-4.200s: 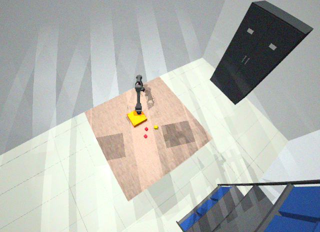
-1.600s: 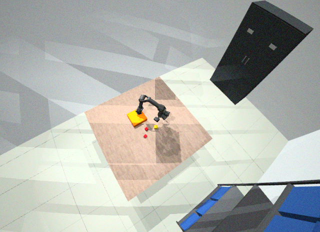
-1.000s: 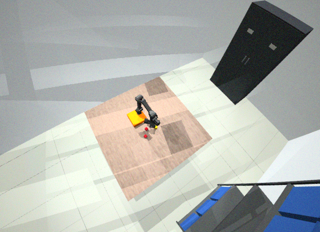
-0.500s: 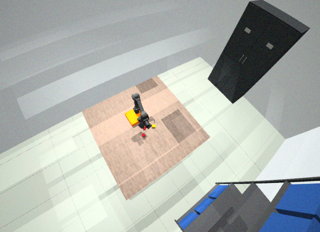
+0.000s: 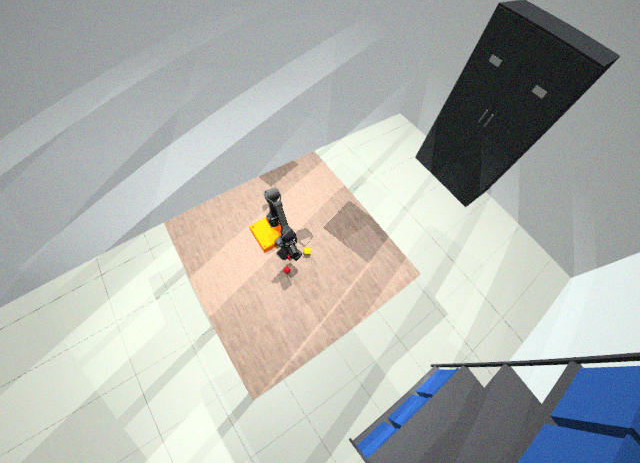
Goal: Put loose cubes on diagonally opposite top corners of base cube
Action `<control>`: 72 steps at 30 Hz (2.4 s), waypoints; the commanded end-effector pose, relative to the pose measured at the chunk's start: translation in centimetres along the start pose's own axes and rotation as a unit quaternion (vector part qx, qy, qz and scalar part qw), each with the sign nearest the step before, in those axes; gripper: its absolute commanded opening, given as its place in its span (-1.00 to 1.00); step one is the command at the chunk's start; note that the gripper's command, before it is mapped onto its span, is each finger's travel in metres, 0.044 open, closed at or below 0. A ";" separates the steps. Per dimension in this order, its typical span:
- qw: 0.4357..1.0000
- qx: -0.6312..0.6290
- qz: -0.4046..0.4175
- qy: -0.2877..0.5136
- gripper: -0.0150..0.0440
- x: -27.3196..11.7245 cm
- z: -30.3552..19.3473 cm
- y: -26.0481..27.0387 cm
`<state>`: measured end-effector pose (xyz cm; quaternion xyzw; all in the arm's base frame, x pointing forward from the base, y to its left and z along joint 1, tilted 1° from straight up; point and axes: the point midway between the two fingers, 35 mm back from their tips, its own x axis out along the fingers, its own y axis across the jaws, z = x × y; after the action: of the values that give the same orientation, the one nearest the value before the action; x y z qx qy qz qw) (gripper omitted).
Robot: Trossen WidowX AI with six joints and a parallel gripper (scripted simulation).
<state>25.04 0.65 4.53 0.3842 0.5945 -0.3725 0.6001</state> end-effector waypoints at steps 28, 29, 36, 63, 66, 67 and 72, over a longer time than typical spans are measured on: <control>1.000 0.002 0.002 0.002 0.41 5.0 -0.1 0.1; 1.000 0.002 0.002 0.002 0.41 5.0 -0.1 0.1; 1.000 0.002 0.002 0.002 -0.14 5.0 -0.1 0.1; 1.000 0.002 0.003 0.001 -0.14 -2.0 0.2 0.6; 1.000 0.002 0.003 0.001 -0.14 -3.0 0.2 0.6; 1.000 0.002 0.003 0.001 -0.14 -3.3 0.2 0.5; 1.000 0.002 0.003 0.001 -0.14 -4.9 0.1 0.3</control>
<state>25.22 0.61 7.89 0.3827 0.5985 -0.3771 0.5942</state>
